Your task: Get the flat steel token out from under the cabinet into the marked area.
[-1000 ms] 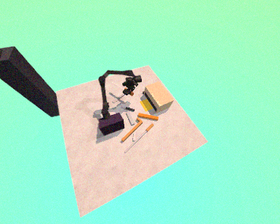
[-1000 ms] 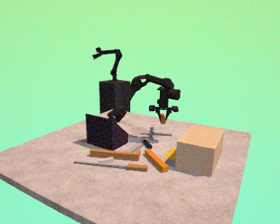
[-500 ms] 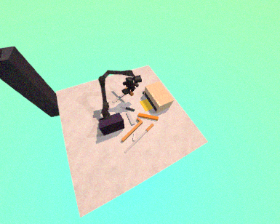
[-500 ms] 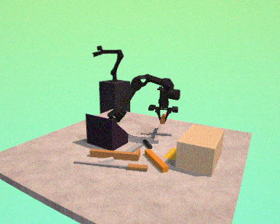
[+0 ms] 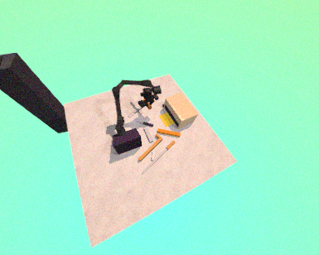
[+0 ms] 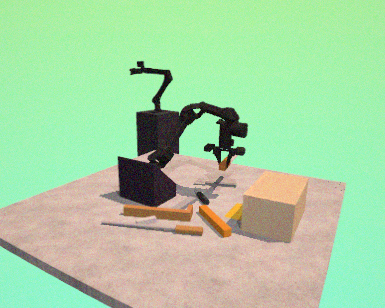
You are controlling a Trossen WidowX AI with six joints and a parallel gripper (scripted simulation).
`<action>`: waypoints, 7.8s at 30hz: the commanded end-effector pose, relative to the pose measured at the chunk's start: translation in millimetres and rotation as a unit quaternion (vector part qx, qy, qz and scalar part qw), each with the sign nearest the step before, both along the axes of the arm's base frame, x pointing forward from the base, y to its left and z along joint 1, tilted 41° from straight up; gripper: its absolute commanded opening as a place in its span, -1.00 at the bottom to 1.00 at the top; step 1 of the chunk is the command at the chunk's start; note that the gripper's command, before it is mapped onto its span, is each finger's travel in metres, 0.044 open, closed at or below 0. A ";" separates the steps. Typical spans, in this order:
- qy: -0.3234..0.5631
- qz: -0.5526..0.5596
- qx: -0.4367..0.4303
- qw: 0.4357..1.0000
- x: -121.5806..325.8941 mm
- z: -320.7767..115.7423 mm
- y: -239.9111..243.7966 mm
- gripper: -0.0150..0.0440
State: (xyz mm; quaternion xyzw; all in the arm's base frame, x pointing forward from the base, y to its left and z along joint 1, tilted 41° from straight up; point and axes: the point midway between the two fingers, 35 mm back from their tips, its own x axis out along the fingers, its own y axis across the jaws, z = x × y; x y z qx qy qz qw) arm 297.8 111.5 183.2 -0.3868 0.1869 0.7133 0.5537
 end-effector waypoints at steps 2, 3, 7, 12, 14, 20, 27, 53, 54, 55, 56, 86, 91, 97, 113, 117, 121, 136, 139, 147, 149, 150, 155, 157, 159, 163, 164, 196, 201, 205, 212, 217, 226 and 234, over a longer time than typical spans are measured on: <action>0.015 -0.021 0.001 1.000 -0.4 1.8 0.1 -0.49; 0.018 -0.025 0.000 1.000 -0.5 1.8 0.1 -0.49; 0.031 -0.040 -0.001 0.999 -0.7 1.8 0.1 -0.49; 0.048 -0.059 -0.004 0.997 -0.9 1.8 0.0 -0.49; 0.054 -0.067 -0.004 0.996 -1.0 1.8 0.0 -0.49; 0.074 -0.089 -0.007 0.993 -1.3 1.9 0.0 -0.49; 0.096 -0.116 -0.010 0.989 -1.7 1.9 -0.1 -0.49; 0.162 -0.190 -0.020 0.968 -2.4 0.1 -0.6 -0.49; 0.164 -0.193 -0.020 0.967 -2.4 0.1 -0.7 -0.49; 0.167 -0.196 -0.020 0.966 -2.4 0.1 -0.8 -0.49; 0.169 -0.199 -0.021 0.965 -2.4 0.1 -0.8 -0.49; 0.243 -0.285 -0.028 0.927 -2.6 0.2 -1.8 -0.49; 0.255 -0.300 -0.030 0.919 -2.6 0.1 -1.9 -0.49; 0.269 -0.316 -0.032 0.909 -2.7 0.1 -2.1 -0.49; 0.307 -0.360 -0.036 0.880 -2.8 -0.2 -2.6 -0.49; 0.316 -0.371 -0.038 0.872 -2.9 -0.3 -2.7 -0.49; 0.325 -0.382 -0.039 0.864 -2.9 -0.3 -2.8 -0.49; 0.358 -0.420 -0.043 0.833 -3.1 -0.6 -3.2 -0.49; 0.365 -0.427 -0.044 0.826 -3.1 -0.6 -3.2 -0.49; 0.382 -0.447 -0.046 0.808 -3.2 -0.8 -3.4 -0.49; 0.386 -0.452 -0.047 0.803 -3.2 -0.8 -3.5 -0.49; 0.388 -0.454 -0.047 0.801 -3.3 -0.8 -3.5 -0.49; 0.398 -0.466 -0.048 0.789 -3.3 -0.9 -3.6 -0.49; 0.402 -0.471 -0.049 0.784 -3.3 -0.9 -3.6 -0.49; 0.406 -0.475 -0.050 0.779 -3.4 -1.0 -3.7 -0.49; 0.414 -0.485 -0.051 0.769 -3.4 -1.0 -3.8 -0.49; 0.416 -0.487 -0.051 0.766 -3.4 -1.0 -3.8 -0.49; 0.476 -0.556 -0.059 0.679 -4.0 -1.1 -4.0 -0.49; 0.484 -0.566 -0.060 0.665 -4.2 -0.8 -3.6 -0.49; 0.491 -0.573 -0.061 0.653 -4.4 -0.5 -3.3 -0.49; 0.502 -0.586 -0.063 0.633 -4.7 0.1 -2.7 -0.49; 0.509 -0.594 -0.064 0.619 -5.0 0.6 -2.1 -0.49; 0.515 -0.589 -0.066 0.620 -7.7 1.9 4.9 -0.49; 0.511 -0.592 -0.064 0.620 -8.1 -2.5 8.8 -0.49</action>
